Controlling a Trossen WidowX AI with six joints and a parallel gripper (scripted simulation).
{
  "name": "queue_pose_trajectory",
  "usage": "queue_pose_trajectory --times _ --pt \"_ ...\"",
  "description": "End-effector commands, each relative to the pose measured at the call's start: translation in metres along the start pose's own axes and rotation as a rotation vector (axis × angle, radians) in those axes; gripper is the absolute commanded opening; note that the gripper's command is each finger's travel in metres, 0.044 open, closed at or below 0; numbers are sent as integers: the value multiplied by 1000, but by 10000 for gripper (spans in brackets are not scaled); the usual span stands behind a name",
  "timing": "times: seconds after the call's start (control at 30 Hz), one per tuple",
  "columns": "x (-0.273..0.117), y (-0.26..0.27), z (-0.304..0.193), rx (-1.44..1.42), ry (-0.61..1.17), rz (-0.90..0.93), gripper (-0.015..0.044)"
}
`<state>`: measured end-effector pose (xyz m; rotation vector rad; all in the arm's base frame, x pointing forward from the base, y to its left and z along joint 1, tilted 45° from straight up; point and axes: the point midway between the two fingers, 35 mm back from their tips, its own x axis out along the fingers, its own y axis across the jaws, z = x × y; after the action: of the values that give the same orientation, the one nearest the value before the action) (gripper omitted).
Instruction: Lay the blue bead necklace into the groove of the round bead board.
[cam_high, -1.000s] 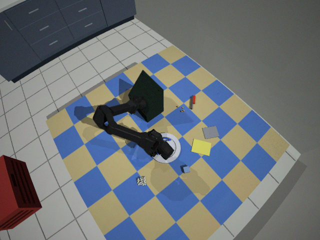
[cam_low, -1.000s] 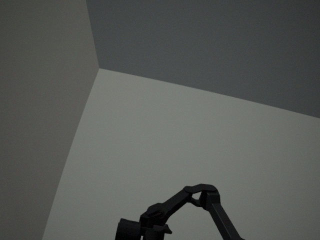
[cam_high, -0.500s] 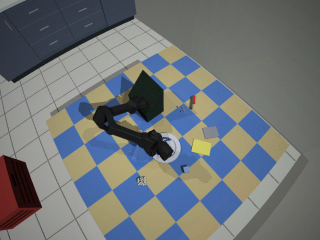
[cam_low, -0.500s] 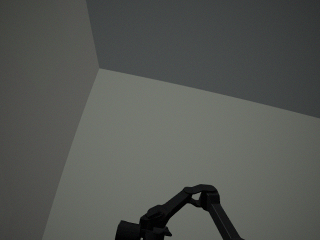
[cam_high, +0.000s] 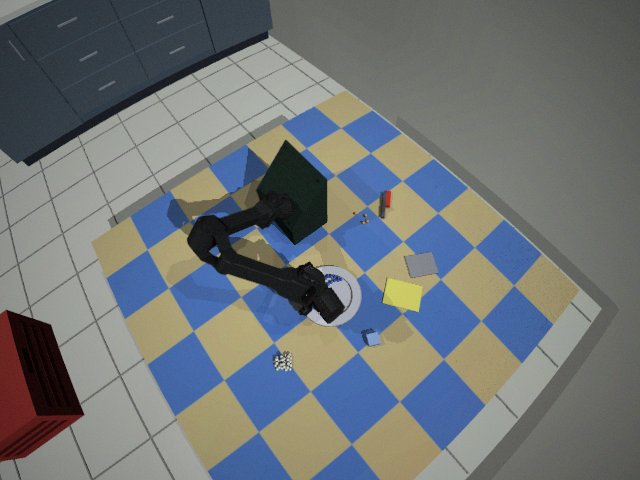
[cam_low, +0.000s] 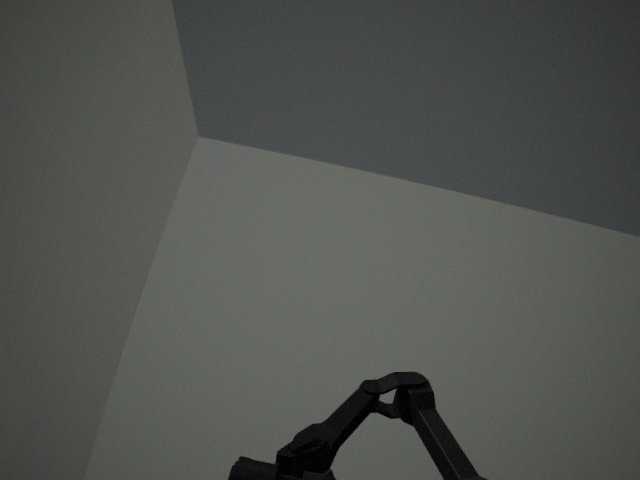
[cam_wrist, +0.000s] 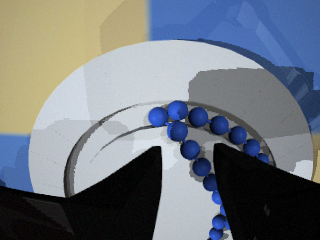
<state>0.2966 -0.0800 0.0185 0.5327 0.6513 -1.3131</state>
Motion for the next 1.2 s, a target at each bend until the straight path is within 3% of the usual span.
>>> queue_pose_trajectory --times 0.0,0.13,0.3,1.17 --pt "5 -1 -1 -9 -1 -1 120" --pt "9 -2 -1 -9 -1 -1 120" --pt "7 -1 0 -1 -1 -3 0" --pt "7 -1 0 -1 -1 -3 0"
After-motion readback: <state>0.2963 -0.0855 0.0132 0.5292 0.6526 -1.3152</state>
